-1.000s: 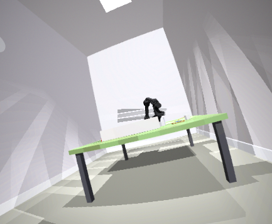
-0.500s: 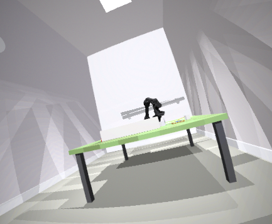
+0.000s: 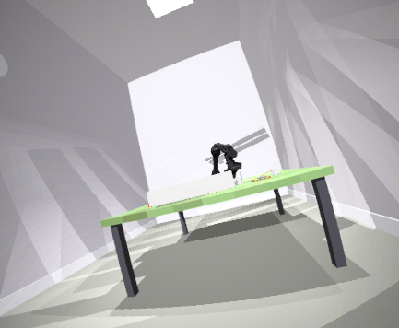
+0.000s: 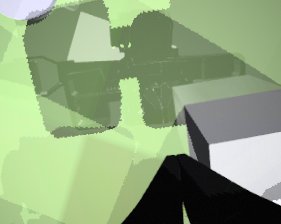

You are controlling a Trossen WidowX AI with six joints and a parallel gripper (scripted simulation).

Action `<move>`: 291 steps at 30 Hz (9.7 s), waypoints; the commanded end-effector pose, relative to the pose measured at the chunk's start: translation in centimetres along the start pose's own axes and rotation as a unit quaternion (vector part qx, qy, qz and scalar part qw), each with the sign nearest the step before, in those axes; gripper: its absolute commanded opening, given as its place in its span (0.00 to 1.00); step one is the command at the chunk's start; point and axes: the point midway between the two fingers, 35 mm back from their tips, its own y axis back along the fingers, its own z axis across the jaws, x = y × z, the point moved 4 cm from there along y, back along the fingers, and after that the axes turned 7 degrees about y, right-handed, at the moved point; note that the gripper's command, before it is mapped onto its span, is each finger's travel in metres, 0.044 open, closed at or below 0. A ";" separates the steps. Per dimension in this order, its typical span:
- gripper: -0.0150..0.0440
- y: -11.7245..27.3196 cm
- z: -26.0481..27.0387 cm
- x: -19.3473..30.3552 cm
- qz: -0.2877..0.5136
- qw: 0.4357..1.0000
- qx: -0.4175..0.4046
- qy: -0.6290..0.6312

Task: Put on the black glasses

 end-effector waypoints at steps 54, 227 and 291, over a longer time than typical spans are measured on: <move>0.25 -0.1 -1.8 0.2 -0.002 1.000 0.002 0.001; 0.25 8.7 23.1 14.6 0.009 0.922 -0.007 -0.386; 0.25 8.6 10.6 -7.0 0.001 0.477 -0.006 -0.879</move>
